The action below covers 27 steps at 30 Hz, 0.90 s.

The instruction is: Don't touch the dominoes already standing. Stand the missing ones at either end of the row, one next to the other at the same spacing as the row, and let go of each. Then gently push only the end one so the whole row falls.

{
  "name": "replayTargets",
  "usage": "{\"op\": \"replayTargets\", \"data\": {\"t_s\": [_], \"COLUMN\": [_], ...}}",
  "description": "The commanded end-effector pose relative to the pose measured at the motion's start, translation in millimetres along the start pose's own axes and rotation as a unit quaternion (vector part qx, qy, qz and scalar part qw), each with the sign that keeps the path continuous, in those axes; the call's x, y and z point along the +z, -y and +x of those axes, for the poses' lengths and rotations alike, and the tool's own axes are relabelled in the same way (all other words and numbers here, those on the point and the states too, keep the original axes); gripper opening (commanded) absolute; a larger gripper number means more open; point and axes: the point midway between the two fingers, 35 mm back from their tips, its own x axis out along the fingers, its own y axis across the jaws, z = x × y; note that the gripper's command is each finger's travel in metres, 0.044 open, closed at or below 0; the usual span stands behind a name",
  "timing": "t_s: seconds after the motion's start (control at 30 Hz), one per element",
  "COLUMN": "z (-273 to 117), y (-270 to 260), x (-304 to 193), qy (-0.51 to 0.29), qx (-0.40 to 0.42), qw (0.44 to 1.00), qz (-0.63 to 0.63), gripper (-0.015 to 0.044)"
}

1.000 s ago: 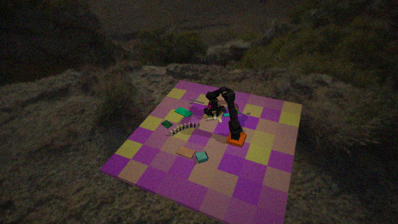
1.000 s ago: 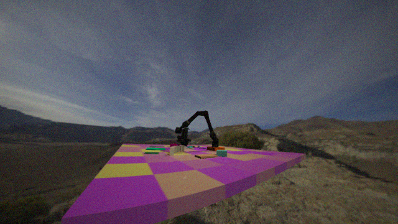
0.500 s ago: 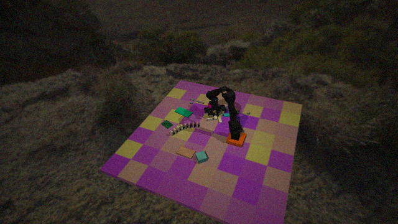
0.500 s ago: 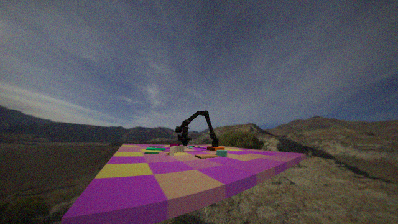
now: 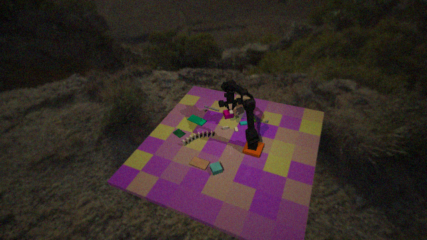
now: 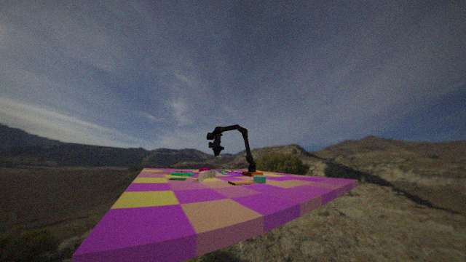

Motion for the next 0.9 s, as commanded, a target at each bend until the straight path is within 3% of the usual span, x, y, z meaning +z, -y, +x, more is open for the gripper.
{"op": "replayTargets", "data": {"t_s": [0.0,0.27,0.37,0.53,0.73,0.87], "z": [-7,-10,-11,-12,-11,-11], "y": [0,-50,-72,-110,-128,-129], "x": [-3,-46,-72,-136,-215,-223], "qy": [-0.002,-0.002,-0.003,-0.003,-0.001,-0.001], "qx": [0.0,-0.006,-0.003,0.005,0.014,0.015], "qw": [1.0,0.98,0.947,0.814,0.575,0.544], "qz": [-0.006,-0.198,-0.322,-0.58,-0.818,-0.839], "gripper": [0.0107,0.0107,0.0107,0.0107,0.0107,0.0107]}}
